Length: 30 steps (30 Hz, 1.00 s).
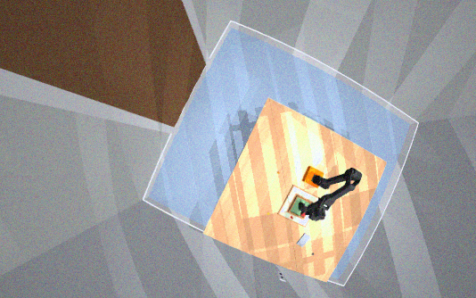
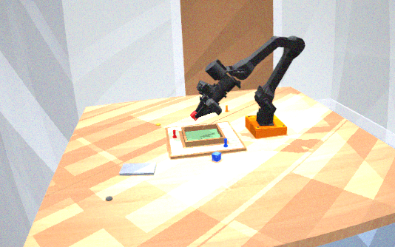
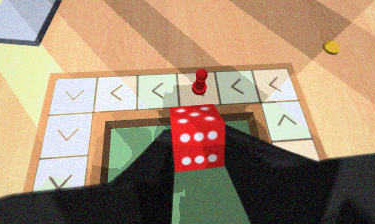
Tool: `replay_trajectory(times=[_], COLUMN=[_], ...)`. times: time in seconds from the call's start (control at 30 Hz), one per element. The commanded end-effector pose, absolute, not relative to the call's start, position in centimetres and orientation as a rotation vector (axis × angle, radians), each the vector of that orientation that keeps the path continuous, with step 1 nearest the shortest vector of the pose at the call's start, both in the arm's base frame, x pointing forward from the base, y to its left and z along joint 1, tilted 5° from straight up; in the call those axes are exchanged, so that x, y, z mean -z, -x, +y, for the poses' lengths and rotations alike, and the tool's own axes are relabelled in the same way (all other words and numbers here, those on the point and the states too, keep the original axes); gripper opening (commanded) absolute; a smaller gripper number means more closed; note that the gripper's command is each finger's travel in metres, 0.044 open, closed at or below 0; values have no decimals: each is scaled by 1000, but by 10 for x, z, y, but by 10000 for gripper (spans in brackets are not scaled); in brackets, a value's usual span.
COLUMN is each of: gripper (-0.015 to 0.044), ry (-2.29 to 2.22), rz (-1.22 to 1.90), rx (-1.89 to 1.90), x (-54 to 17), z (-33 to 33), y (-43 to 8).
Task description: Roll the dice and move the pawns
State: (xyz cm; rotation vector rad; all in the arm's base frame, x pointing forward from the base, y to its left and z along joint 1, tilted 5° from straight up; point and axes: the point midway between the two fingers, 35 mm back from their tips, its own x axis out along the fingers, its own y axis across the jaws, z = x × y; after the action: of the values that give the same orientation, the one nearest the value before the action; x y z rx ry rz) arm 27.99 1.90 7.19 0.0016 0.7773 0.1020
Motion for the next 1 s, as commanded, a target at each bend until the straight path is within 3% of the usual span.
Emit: replay_trajectory(times=[0.0, 0.7, 0.97], gripper=[0, 0, 210], ry=[-9, -2, -2], rz=[765, 764, 764], rx=[-105, -102, -102], x=[-90, -95, -95], z=[19, 18, 18], y=[-263, -256, -256])
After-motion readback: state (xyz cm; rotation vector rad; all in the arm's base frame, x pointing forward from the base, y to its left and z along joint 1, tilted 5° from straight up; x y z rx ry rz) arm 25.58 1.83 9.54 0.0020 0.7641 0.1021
